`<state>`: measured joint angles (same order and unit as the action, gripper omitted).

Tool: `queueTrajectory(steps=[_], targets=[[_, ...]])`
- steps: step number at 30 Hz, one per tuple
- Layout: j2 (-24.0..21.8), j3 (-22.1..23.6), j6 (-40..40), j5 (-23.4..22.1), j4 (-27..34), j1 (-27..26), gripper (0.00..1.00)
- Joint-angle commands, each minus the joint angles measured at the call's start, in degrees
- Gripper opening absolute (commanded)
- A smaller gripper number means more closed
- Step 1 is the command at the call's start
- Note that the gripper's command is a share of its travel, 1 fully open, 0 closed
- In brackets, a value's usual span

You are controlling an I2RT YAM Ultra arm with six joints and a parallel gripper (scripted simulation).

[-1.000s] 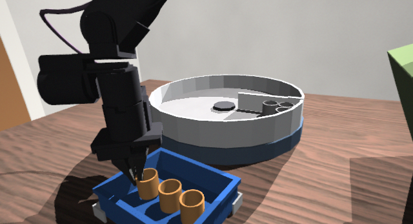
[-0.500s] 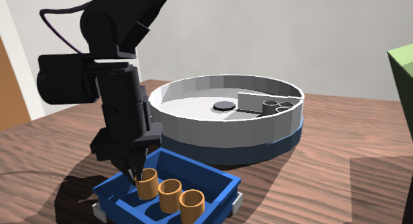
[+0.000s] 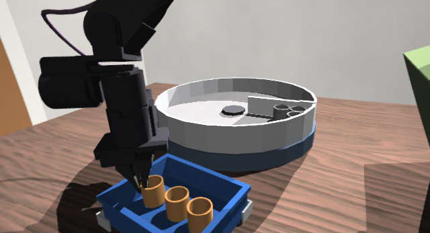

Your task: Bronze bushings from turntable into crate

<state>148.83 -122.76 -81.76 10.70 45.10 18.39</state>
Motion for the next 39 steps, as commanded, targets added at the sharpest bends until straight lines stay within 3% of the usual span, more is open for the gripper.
queueTrajectory(steps=[1,24,29,39], targets=[[-1.91,-1.58,0.51,-0.01,0.23,-0.32,0.00],[-1.95,-1.49,0.51,-0.01,-0.02,-0.32,0.00],[-1.94,1.17,0.54,-0.02,-1.06,-0.26,0.00],[-2.22,1.76,0.54,0.02,-1.10,-0.08,0.00]])
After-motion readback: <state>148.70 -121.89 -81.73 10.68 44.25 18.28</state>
